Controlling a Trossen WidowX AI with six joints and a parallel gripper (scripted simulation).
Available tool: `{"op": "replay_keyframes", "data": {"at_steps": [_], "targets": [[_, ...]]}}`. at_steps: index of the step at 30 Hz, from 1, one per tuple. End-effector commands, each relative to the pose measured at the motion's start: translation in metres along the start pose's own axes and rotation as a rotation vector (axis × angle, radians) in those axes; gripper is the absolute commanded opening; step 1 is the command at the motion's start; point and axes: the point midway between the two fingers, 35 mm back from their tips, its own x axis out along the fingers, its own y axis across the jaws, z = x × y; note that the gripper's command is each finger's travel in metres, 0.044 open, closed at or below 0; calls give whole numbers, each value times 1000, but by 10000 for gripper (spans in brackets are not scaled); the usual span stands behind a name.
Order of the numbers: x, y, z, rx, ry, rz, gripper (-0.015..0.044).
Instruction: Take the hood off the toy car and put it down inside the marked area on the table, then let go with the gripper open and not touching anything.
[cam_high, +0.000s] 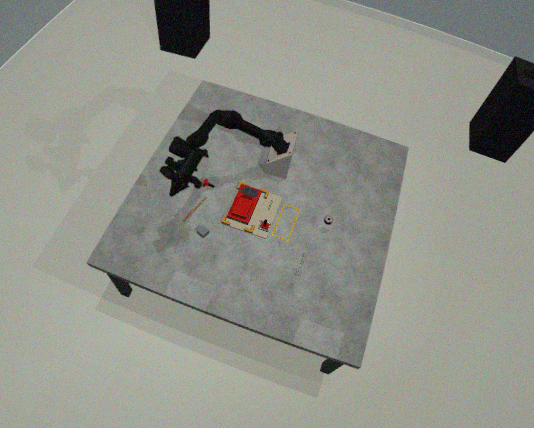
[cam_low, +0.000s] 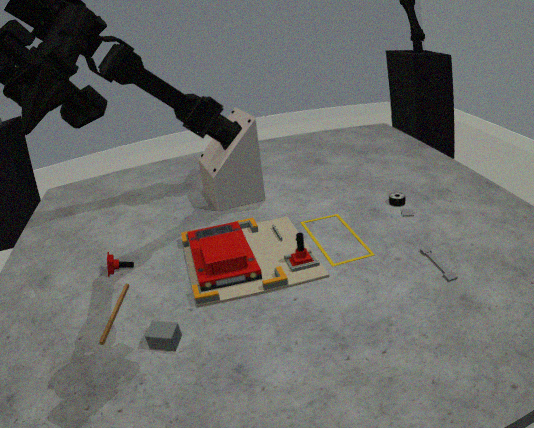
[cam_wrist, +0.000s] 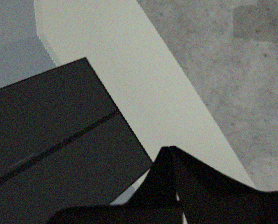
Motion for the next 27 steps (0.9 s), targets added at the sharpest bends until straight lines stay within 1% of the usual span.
{"op": "replay_keyframes", "data": {"at_steps": [1,3,9,13,17,22,27], "targets": [[1,-2,-1,-14,1,-6,26],[5,-21,-9,-122,12,-52,79],[13,-113,-35,-614,99,-256,236],[8,-177,-42,-939,192,-384,341],[-4,-240,-43,-1257,315,-505,440],[-29,-316,-33,-1640,516,-643,440],[-64,-383,-15,-1987,763,-758,440]]}}
